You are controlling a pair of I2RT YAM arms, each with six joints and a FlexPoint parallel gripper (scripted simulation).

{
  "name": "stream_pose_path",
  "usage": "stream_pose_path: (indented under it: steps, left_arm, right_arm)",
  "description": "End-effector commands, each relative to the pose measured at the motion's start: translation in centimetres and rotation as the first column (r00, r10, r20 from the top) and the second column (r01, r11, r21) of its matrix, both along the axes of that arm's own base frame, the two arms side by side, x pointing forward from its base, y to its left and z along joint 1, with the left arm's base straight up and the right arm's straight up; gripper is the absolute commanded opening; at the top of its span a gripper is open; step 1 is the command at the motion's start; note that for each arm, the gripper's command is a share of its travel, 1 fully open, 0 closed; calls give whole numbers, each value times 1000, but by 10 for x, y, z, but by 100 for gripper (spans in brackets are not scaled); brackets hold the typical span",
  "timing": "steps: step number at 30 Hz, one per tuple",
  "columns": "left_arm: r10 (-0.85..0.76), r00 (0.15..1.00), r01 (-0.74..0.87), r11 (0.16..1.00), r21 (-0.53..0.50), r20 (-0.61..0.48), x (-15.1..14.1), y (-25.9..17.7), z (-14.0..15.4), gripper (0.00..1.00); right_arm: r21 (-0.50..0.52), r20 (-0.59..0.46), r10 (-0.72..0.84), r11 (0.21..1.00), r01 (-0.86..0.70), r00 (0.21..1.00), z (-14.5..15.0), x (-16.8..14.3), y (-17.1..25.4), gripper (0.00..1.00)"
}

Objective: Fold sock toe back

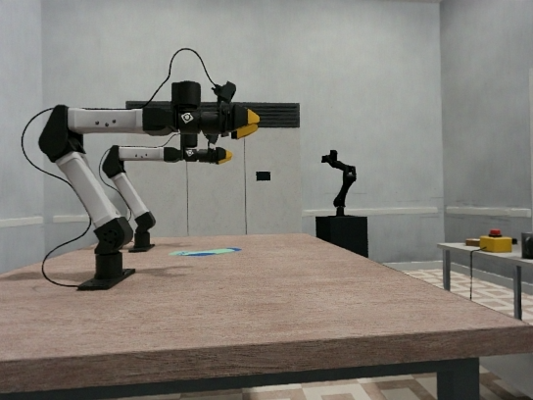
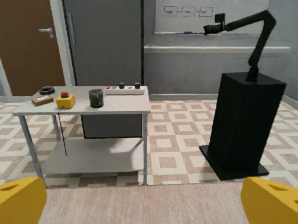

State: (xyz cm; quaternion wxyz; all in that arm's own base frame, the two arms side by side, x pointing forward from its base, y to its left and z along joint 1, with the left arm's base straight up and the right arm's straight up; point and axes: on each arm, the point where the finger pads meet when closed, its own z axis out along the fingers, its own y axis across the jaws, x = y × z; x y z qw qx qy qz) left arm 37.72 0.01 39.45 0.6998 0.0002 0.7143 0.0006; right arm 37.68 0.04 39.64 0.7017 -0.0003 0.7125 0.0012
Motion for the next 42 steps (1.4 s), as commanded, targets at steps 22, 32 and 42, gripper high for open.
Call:
stream_pose_path:
  steps: [22,32,42]
  left_arm:
    - [-45,991,52,997,55,-124,12,-13,-22,34]
    - [-93,903,184,966,181,-420,42,-35,-81,34]
    - [-114,769,324,917,231,-629,56,-53,-133,34]
  right_arm:
    - [-1,15,-2,1000,2,1000,6,-1,0,100]
    - [-1,15,-2,1000,2,1000,6,-1,0,100]
    - [-1,15,-2,1000,2,1000,6,-1,0,100]
